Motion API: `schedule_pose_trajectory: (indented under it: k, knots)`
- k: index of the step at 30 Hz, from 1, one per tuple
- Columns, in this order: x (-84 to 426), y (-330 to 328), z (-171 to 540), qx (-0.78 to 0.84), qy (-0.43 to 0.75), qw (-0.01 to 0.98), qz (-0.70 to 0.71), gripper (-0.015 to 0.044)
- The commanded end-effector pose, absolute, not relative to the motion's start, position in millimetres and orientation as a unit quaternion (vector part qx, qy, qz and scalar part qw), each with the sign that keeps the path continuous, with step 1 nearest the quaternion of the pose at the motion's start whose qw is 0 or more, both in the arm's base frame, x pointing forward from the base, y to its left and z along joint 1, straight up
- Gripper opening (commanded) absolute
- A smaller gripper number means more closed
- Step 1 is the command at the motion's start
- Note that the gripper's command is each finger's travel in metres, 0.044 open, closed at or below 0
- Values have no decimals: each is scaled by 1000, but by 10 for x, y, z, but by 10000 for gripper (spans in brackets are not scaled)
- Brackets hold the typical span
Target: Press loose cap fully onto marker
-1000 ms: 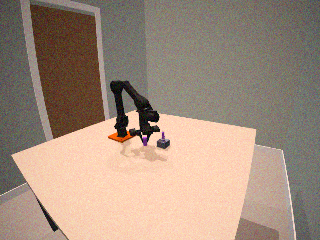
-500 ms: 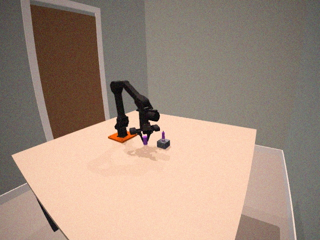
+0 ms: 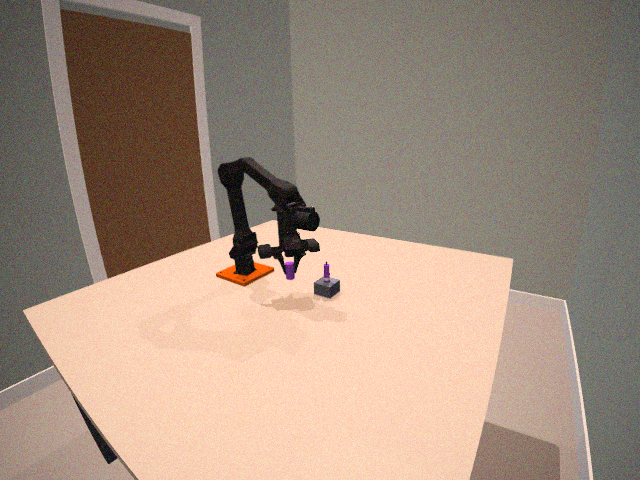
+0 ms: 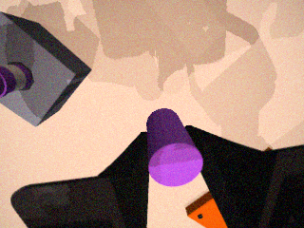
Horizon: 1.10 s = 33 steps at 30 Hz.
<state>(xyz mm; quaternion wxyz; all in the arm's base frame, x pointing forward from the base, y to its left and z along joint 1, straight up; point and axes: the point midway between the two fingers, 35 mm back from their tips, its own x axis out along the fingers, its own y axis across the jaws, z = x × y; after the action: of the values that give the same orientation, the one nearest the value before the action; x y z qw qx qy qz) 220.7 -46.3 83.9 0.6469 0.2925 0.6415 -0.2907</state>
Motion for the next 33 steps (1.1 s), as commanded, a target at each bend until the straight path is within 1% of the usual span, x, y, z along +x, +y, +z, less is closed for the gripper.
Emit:
schedule_pose_trajectory:
  k: [1, 7, 33]
  knots:
    - [2204, -462, 942, 292, 639, 649, -291, 0]
    - [2210, -459, 1011, 293, 639, 649, -291, 0]
    - [2715, -390, 1335, 294, 635, 651, -293, 0]
